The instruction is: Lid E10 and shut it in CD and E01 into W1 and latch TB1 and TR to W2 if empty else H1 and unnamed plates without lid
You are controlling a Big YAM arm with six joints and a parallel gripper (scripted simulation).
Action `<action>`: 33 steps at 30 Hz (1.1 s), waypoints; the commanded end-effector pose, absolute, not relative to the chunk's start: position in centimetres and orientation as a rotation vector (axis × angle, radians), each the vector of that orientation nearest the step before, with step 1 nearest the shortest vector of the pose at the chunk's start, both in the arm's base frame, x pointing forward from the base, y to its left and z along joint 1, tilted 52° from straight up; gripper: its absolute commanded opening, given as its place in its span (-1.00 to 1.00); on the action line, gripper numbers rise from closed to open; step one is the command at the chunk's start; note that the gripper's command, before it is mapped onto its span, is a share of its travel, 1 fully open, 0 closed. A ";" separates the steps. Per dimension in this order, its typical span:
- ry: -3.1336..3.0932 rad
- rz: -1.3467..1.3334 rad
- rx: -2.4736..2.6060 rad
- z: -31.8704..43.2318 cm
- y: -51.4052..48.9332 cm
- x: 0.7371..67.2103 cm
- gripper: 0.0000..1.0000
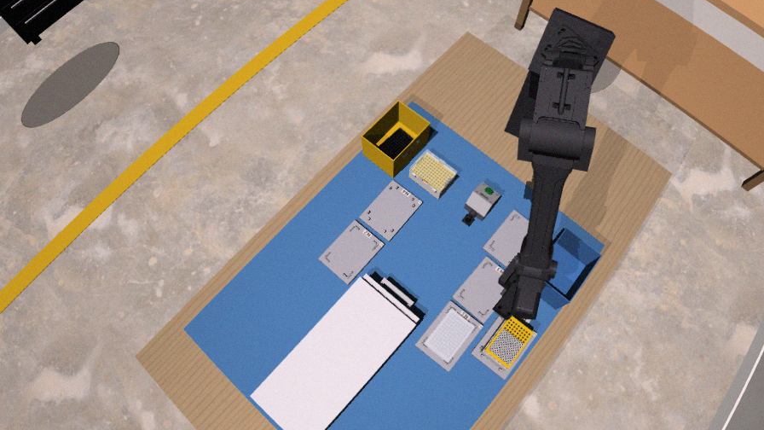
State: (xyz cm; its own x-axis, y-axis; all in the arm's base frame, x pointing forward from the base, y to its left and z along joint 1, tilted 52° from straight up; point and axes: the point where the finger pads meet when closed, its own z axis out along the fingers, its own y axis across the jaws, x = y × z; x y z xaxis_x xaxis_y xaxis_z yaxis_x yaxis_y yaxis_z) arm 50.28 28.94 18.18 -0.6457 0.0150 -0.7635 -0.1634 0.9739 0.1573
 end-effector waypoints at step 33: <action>2.210 0.276 -0.101 12.1 20.5 46.0 -1.00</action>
State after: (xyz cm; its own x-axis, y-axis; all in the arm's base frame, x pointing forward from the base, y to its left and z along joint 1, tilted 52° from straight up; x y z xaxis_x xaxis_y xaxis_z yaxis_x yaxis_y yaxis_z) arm 45.78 21.06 10.57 -0.6478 0.0183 -0.7616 -0.1596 0.9743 0.1592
